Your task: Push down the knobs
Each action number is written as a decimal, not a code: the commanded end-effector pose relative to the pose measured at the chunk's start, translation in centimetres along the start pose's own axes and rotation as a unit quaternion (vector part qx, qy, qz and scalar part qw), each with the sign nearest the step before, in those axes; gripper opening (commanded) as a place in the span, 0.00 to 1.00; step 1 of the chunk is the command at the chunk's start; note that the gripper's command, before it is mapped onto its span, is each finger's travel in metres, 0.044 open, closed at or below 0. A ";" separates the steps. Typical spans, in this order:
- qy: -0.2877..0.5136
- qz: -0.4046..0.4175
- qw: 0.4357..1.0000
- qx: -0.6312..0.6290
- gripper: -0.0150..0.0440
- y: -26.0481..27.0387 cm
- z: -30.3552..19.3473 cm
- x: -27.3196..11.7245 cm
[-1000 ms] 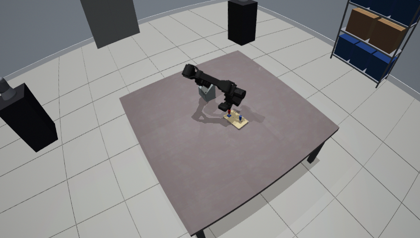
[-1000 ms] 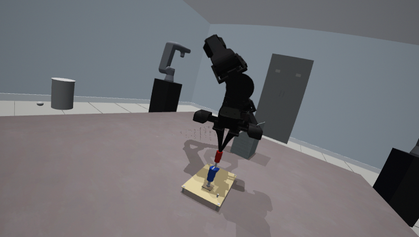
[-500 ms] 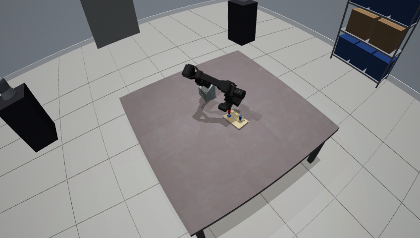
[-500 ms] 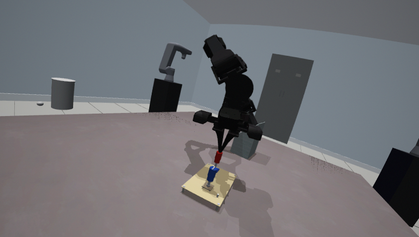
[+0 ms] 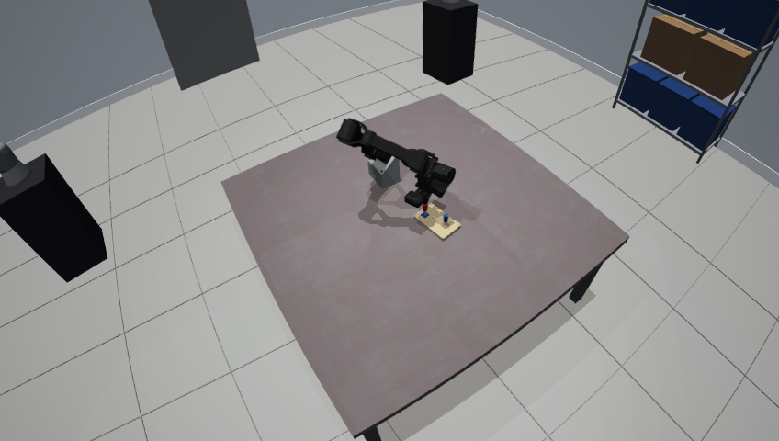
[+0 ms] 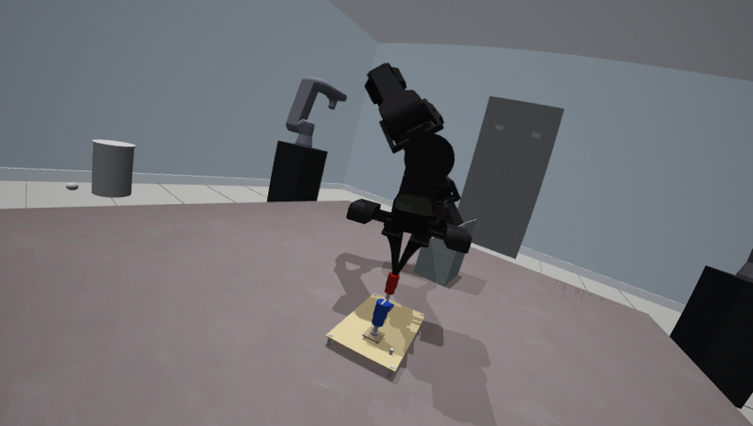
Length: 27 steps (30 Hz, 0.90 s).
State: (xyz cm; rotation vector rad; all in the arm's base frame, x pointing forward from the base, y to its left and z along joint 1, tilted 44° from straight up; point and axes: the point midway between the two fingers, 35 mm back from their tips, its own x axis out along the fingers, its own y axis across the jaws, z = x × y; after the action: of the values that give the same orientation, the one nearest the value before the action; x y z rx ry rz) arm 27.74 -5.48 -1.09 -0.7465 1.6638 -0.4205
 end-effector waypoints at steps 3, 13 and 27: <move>0.004 -0.002 1.000 0.006 0.25 -0.2 0.1 1.0; 0.004 -0.002 1.000 0.006 0.25 -0.2 0.1 1.4; 0.004 -0.002 1.000 0.006 0.25 -0.2 0.0 2.1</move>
State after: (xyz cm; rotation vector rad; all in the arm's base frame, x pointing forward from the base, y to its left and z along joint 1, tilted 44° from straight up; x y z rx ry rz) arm 27.62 -5.93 -1.62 -0.7524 1.6572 -0.4115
